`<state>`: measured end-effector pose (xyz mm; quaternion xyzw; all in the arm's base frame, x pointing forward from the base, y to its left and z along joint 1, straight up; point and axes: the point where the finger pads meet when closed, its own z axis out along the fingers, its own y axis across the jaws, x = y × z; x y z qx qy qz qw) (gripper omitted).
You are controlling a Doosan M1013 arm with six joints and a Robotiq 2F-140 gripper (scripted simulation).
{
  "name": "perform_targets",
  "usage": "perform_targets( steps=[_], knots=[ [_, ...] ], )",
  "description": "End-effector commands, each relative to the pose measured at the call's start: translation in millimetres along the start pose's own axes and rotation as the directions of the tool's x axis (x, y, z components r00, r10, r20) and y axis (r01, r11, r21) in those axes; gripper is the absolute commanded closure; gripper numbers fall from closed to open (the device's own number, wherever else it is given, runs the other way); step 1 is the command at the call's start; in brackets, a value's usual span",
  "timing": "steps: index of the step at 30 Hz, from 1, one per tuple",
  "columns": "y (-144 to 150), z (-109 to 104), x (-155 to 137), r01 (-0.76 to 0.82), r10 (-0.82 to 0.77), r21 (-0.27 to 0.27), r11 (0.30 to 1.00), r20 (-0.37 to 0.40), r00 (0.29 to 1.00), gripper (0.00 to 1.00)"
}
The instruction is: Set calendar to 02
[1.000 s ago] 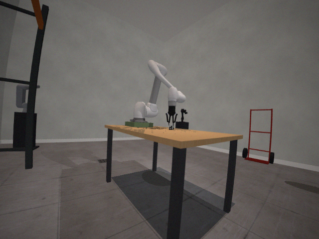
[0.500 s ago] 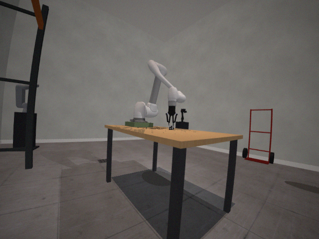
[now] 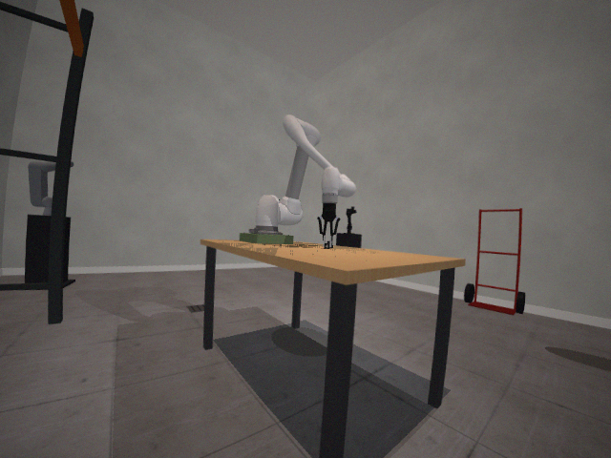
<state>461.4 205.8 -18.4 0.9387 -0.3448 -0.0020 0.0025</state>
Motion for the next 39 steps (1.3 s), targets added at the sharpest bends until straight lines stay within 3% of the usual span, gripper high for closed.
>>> perform_targets(
  steps=[1,26,39],
  knots=[
    [0.0,-0.1,0.0,0.000,0.000,0.000,1.000,0.000,1.000,0.76],
    [0.0,-0.1,0.0,0.000,0.000,0.000,1.000,0.000,1.000,0.76],
    [0.0,-0.1,0.0,0.000,0.000,0.000,1.000,0.000,1.000,0.67]
  ],
)
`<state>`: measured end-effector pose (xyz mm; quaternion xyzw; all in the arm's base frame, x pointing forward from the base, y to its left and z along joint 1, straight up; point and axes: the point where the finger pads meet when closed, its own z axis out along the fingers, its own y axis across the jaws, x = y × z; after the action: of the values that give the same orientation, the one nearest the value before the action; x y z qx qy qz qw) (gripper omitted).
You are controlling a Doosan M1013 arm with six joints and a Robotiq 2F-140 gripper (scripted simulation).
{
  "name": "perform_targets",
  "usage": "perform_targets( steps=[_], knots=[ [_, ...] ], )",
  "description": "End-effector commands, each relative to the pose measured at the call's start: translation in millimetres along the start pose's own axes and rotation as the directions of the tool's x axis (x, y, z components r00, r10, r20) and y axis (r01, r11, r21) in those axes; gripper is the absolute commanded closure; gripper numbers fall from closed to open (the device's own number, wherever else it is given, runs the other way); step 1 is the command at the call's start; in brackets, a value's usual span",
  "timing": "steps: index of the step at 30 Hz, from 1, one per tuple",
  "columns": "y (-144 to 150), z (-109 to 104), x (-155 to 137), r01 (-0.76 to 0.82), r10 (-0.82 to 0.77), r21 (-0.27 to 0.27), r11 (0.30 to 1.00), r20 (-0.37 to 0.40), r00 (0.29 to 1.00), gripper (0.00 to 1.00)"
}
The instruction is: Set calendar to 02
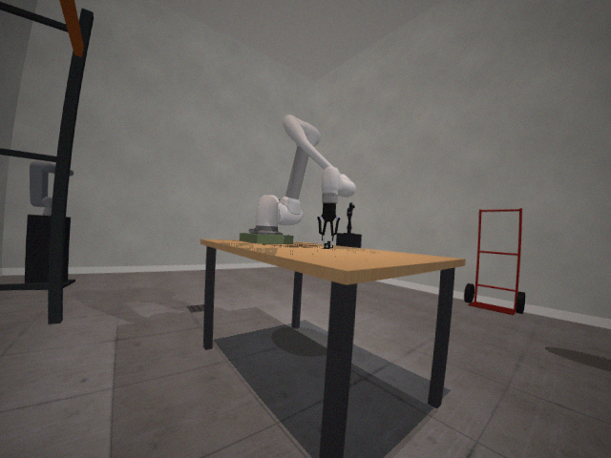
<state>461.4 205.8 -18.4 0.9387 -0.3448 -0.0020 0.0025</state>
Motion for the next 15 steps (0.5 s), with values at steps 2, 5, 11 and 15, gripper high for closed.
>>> perform_targets(
  steps=[2,5,11,15],
  knots=[
    [0.0,-0.1,0.0,0.000,0.000,0.000,1.000,0.000,1.000,0.65],
    [0.0,-0.1,0.0,0.000,0.000,0.000,1.000,0.000,1.000,0.65],
    [0.0,-0.1,0.0,0.000,0.000,0.000,1.000,0.000,1.000,0.65],
    [0.0,-0.8,0.0,0.000,0.000,0.000,1.000,0.000,1.000,0.65]
  ],
)
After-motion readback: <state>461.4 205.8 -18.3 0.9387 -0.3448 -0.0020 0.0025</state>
